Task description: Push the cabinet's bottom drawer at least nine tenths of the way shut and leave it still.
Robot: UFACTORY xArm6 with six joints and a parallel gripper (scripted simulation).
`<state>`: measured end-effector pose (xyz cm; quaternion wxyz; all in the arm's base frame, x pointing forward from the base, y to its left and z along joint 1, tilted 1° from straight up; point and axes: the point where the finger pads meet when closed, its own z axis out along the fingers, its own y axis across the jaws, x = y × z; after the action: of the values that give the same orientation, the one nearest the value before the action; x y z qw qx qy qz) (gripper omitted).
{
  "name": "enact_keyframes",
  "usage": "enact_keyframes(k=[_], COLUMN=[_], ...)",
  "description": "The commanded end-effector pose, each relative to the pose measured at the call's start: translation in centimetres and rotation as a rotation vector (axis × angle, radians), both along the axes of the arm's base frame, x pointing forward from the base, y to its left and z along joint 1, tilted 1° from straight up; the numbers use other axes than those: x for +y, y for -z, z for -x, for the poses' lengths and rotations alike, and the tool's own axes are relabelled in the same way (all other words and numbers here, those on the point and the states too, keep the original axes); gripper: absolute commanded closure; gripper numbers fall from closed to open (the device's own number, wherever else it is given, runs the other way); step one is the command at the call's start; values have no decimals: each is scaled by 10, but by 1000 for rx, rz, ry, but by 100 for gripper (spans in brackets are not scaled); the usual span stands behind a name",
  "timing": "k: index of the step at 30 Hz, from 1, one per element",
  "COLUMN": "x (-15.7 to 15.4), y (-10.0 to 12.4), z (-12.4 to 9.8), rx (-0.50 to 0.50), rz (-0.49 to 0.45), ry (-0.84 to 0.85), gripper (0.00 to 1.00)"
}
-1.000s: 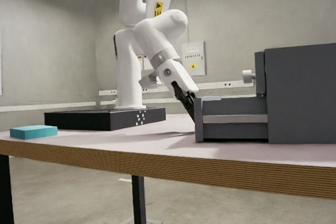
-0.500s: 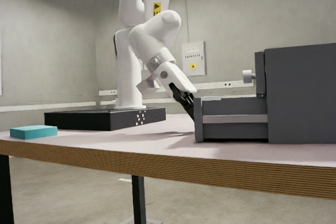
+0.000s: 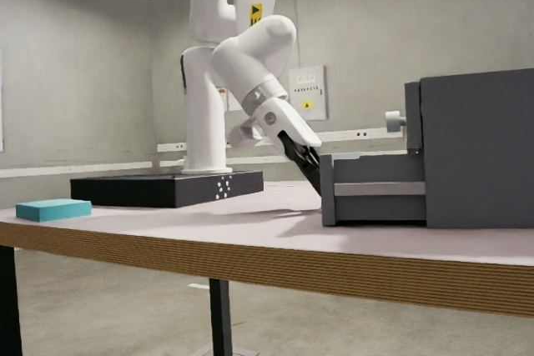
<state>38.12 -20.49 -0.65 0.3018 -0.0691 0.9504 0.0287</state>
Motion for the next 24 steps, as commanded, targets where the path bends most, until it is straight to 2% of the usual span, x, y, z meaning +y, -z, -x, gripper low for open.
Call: enact_keyframes(k=[1, 5, 7, 19, 24], x=[2, 4, 4, 11, 12], y=[-2, -2, -2, -2, -2], z=[-17, -33, -33, -78, -86], rx=[-5, -5, -5, -5, -5], rz=[1, 1, 1, 1, 1], ry=[-2, -2, -2, -2, -2], gripper=[100, 100, 100, 100, 100])
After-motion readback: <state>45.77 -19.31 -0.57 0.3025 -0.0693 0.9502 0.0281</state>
